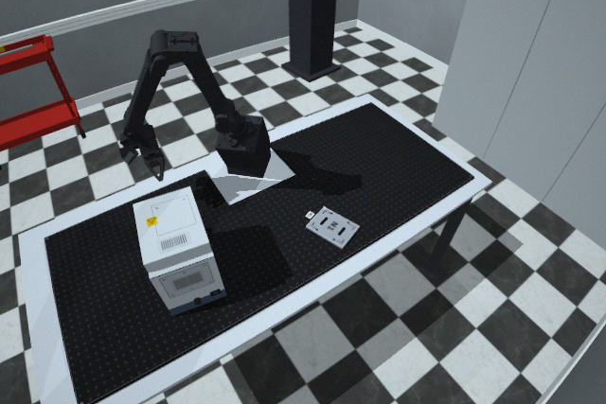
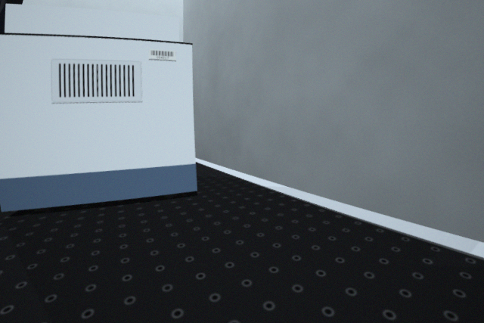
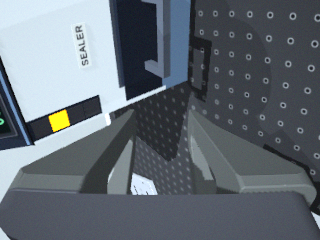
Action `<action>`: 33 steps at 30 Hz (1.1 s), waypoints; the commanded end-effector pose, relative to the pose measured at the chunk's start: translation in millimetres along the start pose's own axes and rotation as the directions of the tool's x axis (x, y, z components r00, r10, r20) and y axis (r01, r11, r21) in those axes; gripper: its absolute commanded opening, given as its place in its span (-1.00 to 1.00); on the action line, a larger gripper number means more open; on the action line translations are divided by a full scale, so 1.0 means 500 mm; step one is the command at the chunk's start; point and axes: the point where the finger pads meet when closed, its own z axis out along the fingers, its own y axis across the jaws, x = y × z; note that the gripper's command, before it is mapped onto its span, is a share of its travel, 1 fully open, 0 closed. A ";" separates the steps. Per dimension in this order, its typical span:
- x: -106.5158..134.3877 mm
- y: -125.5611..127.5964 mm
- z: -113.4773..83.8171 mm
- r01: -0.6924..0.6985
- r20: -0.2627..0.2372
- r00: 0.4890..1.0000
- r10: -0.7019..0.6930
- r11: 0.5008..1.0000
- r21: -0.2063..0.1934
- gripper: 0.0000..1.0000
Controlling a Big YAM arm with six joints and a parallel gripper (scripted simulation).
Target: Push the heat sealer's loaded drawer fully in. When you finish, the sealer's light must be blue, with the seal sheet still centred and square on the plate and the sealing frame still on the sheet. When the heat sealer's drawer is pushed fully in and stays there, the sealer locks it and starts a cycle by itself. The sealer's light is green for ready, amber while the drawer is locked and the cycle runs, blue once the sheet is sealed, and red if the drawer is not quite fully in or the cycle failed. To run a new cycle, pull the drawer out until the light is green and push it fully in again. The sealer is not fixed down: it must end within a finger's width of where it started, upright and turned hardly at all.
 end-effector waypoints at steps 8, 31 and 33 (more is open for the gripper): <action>-0.011 0.000 -0.004 0.031 0.002 1.000 -0.031 1.000 0.001 -0.40; -0.011 0.000 -0.004 0.031 0.002 1.000 -0.031 1.000 0.001 -0.40; -0.011 0.000 -0.004 0.031 0.002 1.000 -0.031 1.000 0.001 -0.40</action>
